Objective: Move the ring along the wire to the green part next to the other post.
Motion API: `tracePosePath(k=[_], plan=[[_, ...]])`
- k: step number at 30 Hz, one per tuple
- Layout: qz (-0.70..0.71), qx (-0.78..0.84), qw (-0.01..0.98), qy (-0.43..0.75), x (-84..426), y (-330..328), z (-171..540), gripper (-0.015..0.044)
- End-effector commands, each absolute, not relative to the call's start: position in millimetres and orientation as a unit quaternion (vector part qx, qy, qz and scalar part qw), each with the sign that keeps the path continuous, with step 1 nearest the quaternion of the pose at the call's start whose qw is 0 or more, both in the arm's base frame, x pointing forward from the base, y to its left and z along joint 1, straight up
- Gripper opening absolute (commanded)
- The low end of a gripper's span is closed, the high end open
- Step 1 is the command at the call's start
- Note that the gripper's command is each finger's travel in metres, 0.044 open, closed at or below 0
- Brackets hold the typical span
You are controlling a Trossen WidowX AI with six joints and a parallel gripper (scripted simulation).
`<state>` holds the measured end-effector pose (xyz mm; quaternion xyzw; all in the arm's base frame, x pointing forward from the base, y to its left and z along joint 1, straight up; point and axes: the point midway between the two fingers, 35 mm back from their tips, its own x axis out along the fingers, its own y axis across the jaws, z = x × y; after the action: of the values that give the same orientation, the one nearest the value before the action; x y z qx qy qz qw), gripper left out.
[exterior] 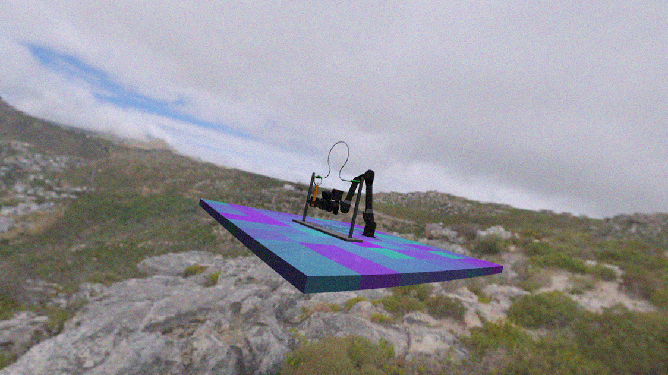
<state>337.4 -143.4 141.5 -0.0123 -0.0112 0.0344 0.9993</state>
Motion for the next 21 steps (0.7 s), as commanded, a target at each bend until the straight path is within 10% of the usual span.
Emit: tracePosePath(k=[1, 21], plan=[[0.032, -0.008, 0.999, -0.010, 345.2, -142.8, 140.5, 0.0160], [0.032, -0.008, 0.999, -0.010, 350.6, -141.3, 140.7, 0.0160]])
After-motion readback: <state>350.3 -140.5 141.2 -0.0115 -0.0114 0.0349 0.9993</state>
